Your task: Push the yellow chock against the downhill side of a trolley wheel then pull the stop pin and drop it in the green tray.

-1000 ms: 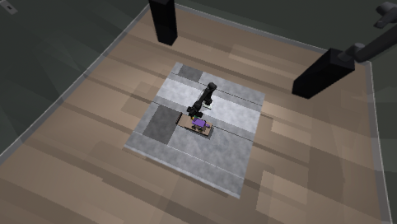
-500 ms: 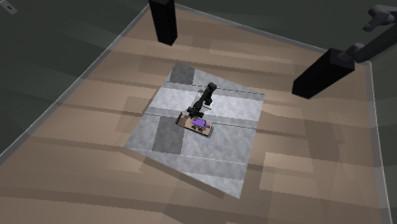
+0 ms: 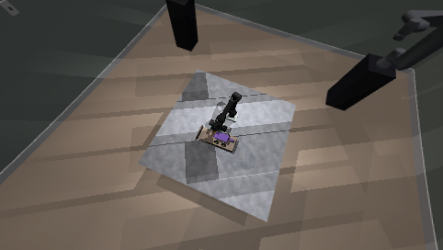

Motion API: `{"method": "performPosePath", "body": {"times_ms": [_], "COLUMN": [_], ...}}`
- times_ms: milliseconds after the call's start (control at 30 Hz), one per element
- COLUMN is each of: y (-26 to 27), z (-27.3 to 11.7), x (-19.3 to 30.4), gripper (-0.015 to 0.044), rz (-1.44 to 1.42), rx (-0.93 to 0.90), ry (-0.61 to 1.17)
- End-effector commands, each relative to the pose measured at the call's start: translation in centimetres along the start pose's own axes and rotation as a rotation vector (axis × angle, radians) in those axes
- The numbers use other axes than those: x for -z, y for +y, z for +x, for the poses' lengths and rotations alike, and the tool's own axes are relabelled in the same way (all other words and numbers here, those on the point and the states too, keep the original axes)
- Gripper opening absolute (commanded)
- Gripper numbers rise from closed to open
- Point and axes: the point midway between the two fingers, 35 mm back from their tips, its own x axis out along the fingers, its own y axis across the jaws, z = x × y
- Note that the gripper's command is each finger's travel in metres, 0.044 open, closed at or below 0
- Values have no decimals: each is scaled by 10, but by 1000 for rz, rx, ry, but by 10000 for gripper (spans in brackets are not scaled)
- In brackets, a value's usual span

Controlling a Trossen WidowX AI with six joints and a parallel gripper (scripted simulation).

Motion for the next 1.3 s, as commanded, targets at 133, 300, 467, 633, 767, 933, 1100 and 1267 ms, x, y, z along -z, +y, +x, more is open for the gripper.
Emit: {"method": "performPosePath", "body": {"times_ms": [133, 300, 467, 633, 767, 933, 1100, 1267], "y": [-2, -2, -2, -2, -1, 0, 2, 3], "z": [3, 1, 1, 1, -6, -21, -35, -49], "x": [-2, 0, 0, 0, -1, -6, -9, -10], "gripper": [190, 216, 340, 340, 393, 440, 440, 440], "rz": [1, 0, 0, 0, 0, 1, 1, 1], "rx": [-1, 0, 0, 0, 0, -1, -1, -1], "ry": [-9, 0, 0, 0, -3, -9, -9, -9]}}
